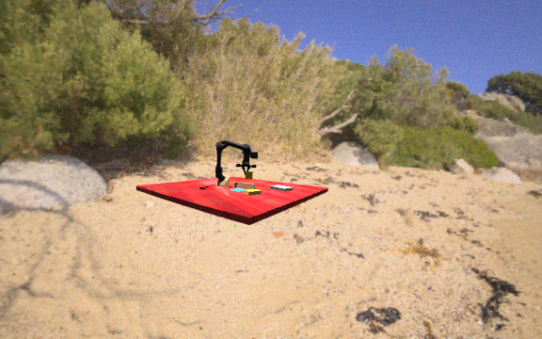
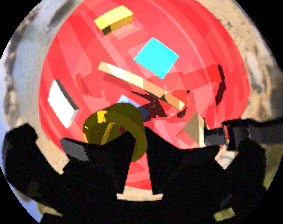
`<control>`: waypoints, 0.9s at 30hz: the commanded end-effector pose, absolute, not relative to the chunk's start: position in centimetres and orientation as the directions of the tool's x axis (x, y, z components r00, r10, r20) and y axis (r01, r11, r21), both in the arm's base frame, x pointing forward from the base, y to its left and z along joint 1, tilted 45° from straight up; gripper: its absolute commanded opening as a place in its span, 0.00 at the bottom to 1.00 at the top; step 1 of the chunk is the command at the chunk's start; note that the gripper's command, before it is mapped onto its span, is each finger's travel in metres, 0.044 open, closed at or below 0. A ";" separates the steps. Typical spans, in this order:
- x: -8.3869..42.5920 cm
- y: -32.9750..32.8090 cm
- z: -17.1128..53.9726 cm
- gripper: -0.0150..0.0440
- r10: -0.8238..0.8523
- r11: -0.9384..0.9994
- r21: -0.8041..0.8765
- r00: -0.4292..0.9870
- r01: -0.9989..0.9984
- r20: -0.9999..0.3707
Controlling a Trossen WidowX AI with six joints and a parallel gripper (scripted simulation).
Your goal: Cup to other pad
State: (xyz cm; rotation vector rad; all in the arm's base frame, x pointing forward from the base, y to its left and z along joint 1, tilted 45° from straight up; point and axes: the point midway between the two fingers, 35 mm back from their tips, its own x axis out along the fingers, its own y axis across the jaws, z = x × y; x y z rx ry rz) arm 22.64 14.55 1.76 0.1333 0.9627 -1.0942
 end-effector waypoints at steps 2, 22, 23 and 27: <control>23.0 13.7 2.8 0.25 -0.691 0.495 -0.349 0.117 0.796 -0.713; 24.3 10.2 6.4 0.25 -0.693 0.494 -0.350 0.117 0.796 -0.712; 24.4 10.1 6.6 0.25 -0.693 0.494 -0.350 0.117 0.796 -0.712; 24.6 9.3 7.4 0.25 -0.693 0.494 -0.350 0.117 0.796 -0.711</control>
